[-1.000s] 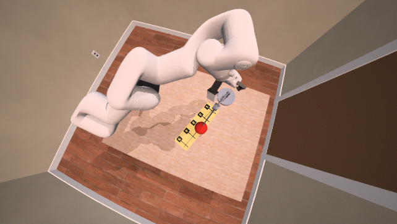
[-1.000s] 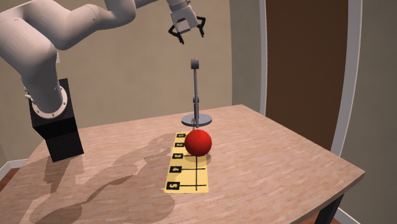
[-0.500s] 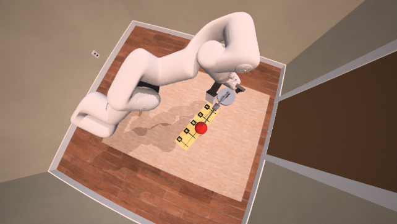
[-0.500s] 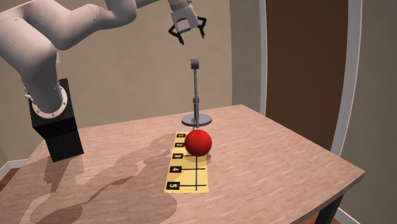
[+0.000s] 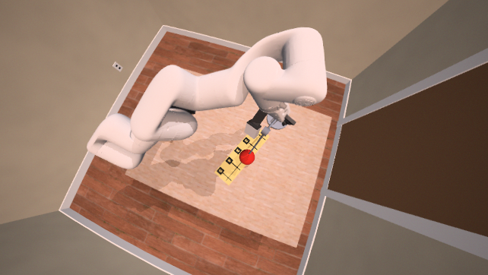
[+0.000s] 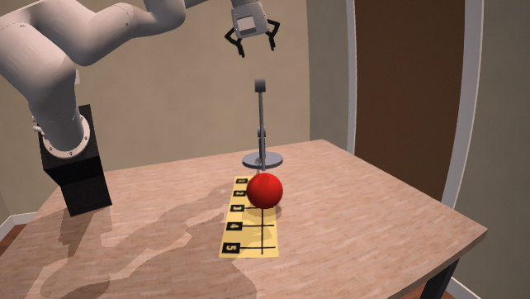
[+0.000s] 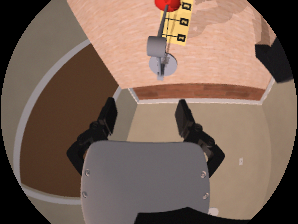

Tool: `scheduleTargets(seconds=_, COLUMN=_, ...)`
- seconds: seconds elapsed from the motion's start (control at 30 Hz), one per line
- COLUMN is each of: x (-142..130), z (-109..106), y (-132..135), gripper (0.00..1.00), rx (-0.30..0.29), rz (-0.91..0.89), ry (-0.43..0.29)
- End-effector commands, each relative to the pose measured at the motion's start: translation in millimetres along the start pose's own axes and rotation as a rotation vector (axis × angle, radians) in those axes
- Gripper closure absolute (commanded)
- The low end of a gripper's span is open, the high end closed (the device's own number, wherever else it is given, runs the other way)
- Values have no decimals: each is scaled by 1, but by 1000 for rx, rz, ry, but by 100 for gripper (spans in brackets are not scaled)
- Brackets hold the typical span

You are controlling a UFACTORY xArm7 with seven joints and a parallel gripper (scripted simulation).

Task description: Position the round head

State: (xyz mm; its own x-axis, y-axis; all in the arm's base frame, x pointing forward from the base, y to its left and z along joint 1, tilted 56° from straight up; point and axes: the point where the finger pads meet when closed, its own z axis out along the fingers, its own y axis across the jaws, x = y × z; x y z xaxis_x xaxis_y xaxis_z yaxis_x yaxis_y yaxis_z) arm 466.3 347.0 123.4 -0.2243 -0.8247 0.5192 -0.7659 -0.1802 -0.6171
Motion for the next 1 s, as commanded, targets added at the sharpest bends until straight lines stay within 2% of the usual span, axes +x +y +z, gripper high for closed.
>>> scheduleTargets(seconds=0.0, x=18, z=-8, y=-2, gripper=0, rx=82, rz=-1, ry=-117)
scheduleTargets(seconds=0.3, x=48, z=-21, y=-5, gripper=0, rx=29, rz=1, ry=-37)
scheduleTargets(seconds=0.97, x=97, z=-45, y=-16, gripper=0, rx=-40, rz=3, ry=61)
